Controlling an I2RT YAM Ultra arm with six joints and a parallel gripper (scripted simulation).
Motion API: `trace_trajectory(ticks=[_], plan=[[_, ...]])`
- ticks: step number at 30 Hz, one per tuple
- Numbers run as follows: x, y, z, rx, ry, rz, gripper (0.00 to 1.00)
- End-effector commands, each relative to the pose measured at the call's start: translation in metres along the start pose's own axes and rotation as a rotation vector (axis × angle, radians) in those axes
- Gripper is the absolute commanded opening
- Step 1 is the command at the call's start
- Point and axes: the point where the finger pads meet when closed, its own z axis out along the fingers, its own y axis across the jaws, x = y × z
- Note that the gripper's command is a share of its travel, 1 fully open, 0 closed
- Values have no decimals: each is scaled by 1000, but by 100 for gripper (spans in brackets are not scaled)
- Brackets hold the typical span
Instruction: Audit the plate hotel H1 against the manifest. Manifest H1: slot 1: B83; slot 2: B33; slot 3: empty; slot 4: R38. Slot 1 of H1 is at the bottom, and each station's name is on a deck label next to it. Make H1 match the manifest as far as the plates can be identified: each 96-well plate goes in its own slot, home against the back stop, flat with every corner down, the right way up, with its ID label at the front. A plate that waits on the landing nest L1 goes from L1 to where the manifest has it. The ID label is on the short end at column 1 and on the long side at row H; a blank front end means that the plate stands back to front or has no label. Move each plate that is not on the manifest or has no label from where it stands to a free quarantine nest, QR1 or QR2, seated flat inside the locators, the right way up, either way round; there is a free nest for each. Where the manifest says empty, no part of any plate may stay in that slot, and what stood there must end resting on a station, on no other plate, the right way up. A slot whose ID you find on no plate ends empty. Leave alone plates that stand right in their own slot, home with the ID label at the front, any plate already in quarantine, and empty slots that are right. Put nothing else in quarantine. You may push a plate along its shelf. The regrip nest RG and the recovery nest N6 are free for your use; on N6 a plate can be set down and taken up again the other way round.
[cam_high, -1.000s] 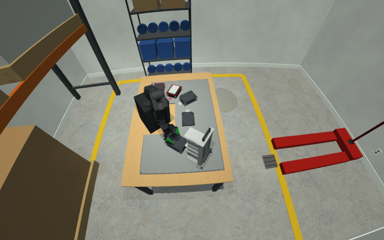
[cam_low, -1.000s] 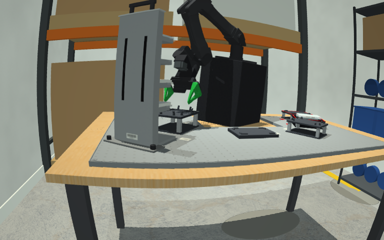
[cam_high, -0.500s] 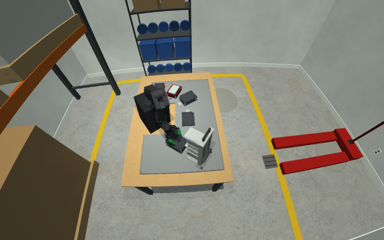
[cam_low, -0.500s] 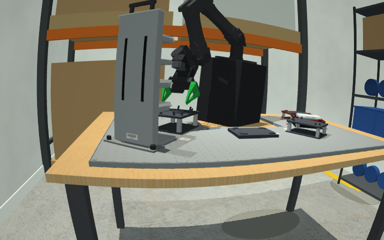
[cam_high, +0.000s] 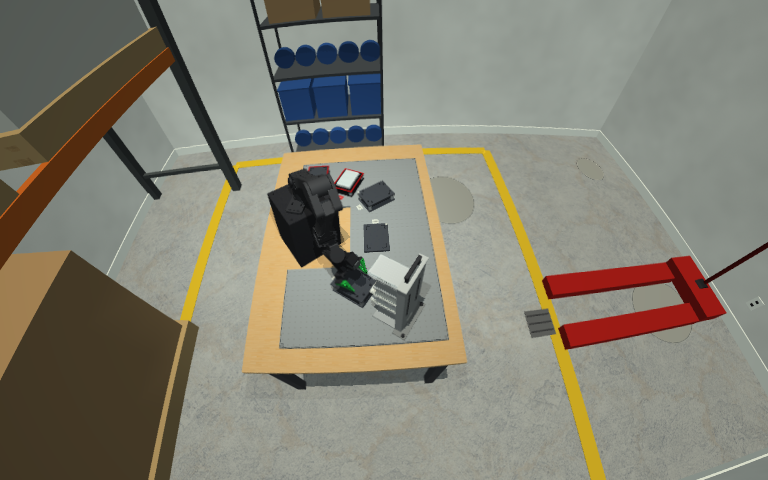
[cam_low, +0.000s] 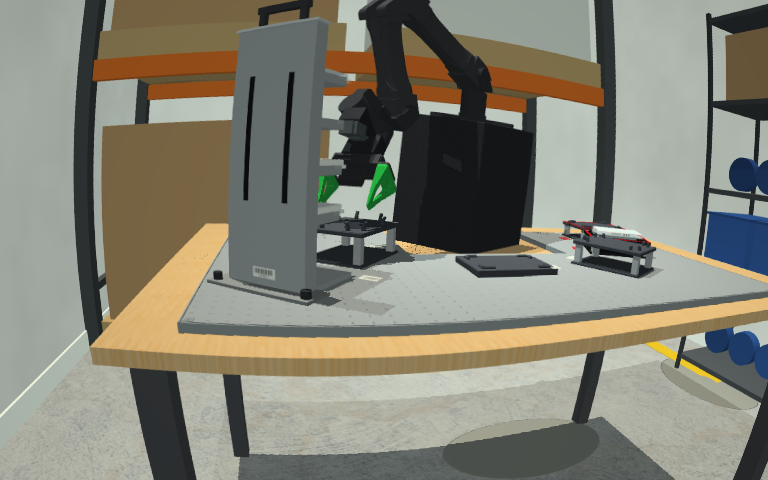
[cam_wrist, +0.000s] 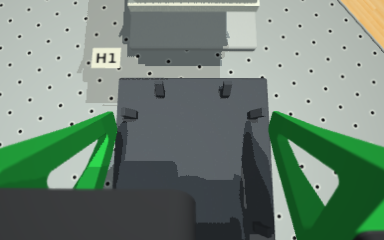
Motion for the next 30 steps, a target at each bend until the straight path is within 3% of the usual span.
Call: trace_trajectory(ticks=[1, 30], plan=[[-14, -4, 4, 3, -23, -2, 100], [-47, -3, 28, 5, -34, -9, 100]])
